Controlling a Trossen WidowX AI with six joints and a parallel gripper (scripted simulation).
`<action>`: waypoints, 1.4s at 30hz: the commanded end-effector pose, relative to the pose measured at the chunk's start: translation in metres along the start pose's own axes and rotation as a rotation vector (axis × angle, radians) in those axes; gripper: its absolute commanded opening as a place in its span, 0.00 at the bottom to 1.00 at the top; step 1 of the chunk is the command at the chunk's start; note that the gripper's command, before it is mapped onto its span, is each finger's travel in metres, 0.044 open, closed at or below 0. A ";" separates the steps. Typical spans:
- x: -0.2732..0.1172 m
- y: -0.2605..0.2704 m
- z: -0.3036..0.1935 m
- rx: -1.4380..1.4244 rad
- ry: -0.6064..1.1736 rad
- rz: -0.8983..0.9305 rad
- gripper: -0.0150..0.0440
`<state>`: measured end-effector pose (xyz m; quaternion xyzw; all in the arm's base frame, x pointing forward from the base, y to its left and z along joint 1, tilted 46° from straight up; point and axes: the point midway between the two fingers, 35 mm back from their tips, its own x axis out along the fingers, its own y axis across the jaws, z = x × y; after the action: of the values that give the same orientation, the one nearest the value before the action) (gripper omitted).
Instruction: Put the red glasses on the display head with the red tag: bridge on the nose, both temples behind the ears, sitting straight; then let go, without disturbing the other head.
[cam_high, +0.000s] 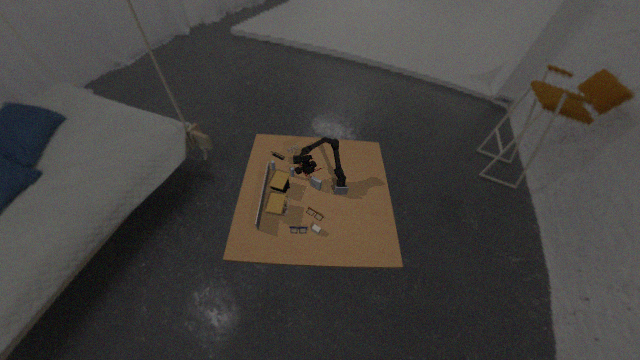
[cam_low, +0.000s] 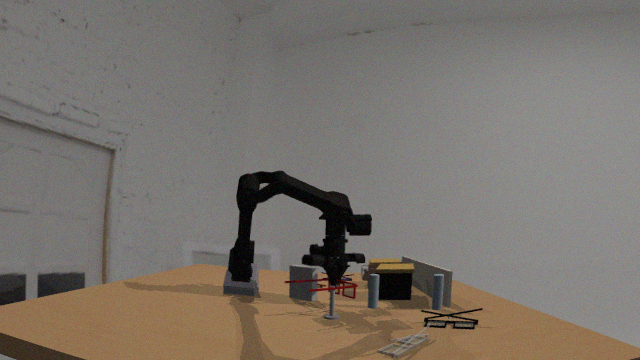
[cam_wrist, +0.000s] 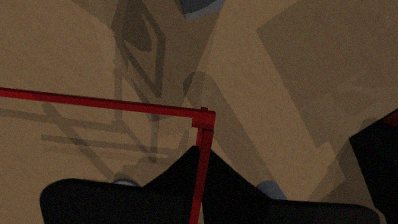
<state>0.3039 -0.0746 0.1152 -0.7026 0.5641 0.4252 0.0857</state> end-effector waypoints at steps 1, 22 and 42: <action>-0.001 -0.001 -0.001 0.000 -0.002 -0.004 0.25; -0.030 -0.003 -0.011 -0.001 -0.004 -0.005 0.25; -0.054 -0.006 -0.002 0.255 -0.004 -0.006 0.25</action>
<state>0.3105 -0.0393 0.1560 -0.6944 0.5967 0.3748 0.1458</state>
